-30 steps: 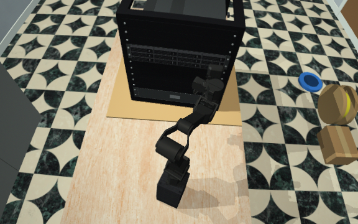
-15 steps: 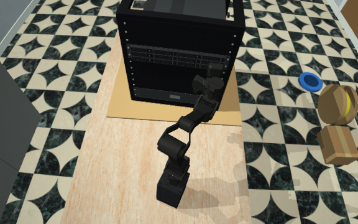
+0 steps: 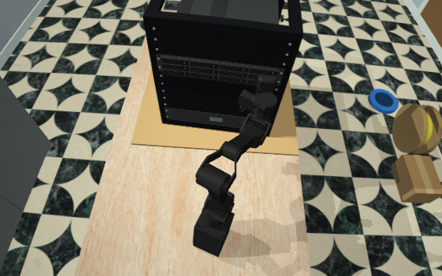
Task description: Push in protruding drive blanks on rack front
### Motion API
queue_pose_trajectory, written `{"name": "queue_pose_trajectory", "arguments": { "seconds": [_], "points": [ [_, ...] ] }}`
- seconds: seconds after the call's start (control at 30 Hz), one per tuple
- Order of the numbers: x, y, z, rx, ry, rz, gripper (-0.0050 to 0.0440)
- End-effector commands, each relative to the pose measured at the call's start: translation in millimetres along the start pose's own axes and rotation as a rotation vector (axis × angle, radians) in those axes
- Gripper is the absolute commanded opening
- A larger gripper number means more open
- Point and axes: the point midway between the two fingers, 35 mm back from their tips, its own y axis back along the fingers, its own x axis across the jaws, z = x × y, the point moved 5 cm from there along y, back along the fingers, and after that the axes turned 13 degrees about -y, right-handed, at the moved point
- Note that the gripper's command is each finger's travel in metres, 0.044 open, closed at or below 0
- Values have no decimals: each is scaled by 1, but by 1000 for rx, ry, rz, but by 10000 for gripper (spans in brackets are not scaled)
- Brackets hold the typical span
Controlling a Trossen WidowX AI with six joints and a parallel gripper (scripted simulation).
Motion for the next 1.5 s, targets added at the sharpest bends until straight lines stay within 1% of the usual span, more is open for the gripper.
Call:
{"name": "queue_pose_trajectory", "arguments": {
  "seconds": [0.0, 0.3, 0.47, 0.87, 1.03, 1.17, 1.47],
  "points": [
    [-6, -3, 1, 0, 6, -14, -50],
    [-6, -3, 1, 0, 6, -14, -50],
    [-6, -11, 1, 0, 6, -14, -50],
    [-6, -13, 1, 0, 6, -14, -50],
    [-7, -21, 1, 0, 6, -14, -50],
    [-7, -22, 1, 0, 6, -14, -50],
    [-7, -23, 1, 0, 6, -14, -50]
  ]
}}
